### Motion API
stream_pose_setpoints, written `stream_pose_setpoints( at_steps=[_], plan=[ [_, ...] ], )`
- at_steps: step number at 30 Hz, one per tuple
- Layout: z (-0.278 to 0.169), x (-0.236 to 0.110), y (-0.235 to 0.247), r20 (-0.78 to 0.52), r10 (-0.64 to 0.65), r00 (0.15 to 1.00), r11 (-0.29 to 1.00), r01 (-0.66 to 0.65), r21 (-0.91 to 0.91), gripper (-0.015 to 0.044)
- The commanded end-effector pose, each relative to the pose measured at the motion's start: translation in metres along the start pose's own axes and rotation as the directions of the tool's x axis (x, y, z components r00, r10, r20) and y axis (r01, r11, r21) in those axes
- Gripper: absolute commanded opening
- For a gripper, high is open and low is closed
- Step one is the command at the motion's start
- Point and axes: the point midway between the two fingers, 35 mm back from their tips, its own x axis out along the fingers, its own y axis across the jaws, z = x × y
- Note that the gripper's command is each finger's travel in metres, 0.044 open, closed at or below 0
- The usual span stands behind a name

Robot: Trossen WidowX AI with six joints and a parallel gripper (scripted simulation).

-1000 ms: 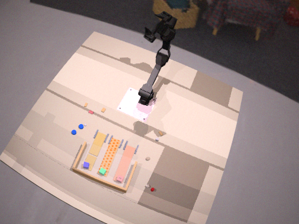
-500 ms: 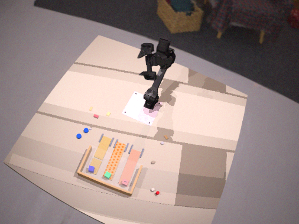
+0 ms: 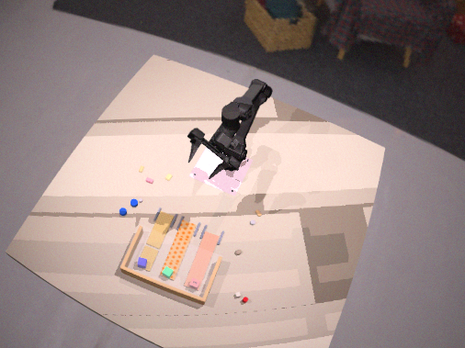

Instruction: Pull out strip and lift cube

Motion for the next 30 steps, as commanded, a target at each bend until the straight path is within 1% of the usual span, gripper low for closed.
stream_pose_setpoints(
  at_steps=[1,4,6,30],
  plan=[
    [-0.058,0.033,0.037,-0.173,0.137,0.975,0.961,-0.088,0.261,0.04],
    [-0.09,0.043,0.057,-0.26,0.206,0.943,0.911,-0.088,0.402,0.04],
    [-0.097,0.045,0.061,-0.279,0.221,0.935,0.898,-0.083,0.432,0.04],
    [-0.097,0.045,0.061,-0.279,0.221,0.935,0.898,-0.083,0.432,0.04]
  ],
)
